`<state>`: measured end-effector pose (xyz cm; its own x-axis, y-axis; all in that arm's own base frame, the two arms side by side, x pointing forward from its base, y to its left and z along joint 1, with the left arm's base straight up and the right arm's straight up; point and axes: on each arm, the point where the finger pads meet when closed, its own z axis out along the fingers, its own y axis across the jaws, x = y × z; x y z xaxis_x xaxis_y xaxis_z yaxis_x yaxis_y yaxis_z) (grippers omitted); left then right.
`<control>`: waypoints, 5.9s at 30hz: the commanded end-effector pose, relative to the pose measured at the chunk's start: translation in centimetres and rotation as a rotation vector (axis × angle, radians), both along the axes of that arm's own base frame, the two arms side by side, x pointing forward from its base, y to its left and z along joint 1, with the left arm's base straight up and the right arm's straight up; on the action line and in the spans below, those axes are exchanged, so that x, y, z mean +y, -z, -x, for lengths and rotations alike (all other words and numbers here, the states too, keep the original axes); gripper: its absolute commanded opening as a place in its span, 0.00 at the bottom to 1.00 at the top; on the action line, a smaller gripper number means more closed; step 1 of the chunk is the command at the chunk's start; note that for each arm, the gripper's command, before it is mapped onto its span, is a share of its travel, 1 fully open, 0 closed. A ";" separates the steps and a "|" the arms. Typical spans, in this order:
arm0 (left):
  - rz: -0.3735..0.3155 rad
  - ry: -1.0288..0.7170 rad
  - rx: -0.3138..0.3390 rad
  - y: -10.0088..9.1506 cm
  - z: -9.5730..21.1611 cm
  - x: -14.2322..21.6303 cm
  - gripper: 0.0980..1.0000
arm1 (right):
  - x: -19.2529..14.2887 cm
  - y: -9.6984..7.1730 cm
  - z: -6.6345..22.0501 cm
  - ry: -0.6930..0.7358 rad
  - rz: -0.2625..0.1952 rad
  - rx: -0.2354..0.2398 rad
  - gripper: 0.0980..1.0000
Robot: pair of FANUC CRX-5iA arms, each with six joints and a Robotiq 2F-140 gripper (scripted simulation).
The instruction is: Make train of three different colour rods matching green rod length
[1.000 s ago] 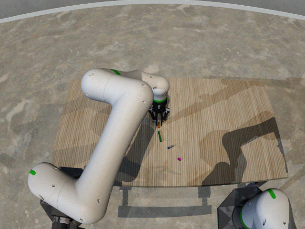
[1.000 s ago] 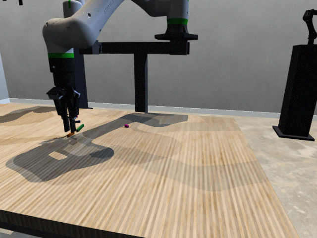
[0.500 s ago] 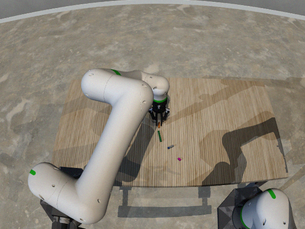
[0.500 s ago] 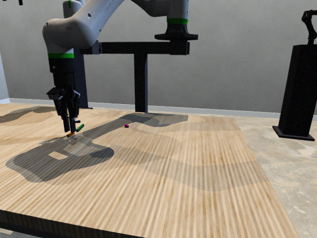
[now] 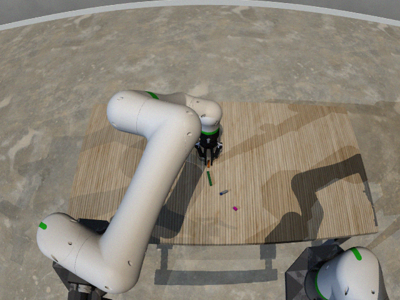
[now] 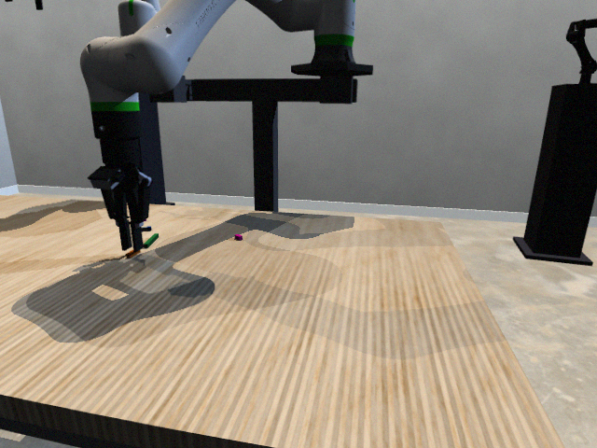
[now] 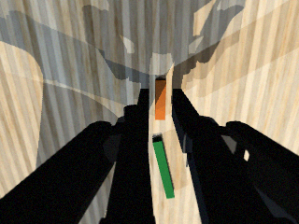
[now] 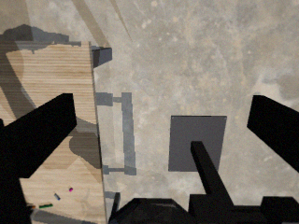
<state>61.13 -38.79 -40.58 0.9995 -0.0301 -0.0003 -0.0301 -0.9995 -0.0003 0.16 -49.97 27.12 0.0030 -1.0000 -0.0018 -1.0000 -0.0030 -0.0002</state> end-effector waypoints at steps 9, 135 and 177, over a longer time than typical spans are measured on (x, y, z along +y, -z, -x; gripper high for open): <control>0.001 0.000 -0.002 0.7 -0.1 -0.1 0.15 | 0.0 -0.1 0.0 0.000 0.002 0.000 1.00; 0.001 0.389 -0.002 -9.0 4.7 -4.7 0.03 | 0.0 -0.1 0.0 0.000 0.002 0.000 1.00; 0.001 1.087 -0.002 -8.7 14.4 -11.4 0.03 | 0.0 -0.1 0.0 0.000 0.002 0.000 1.00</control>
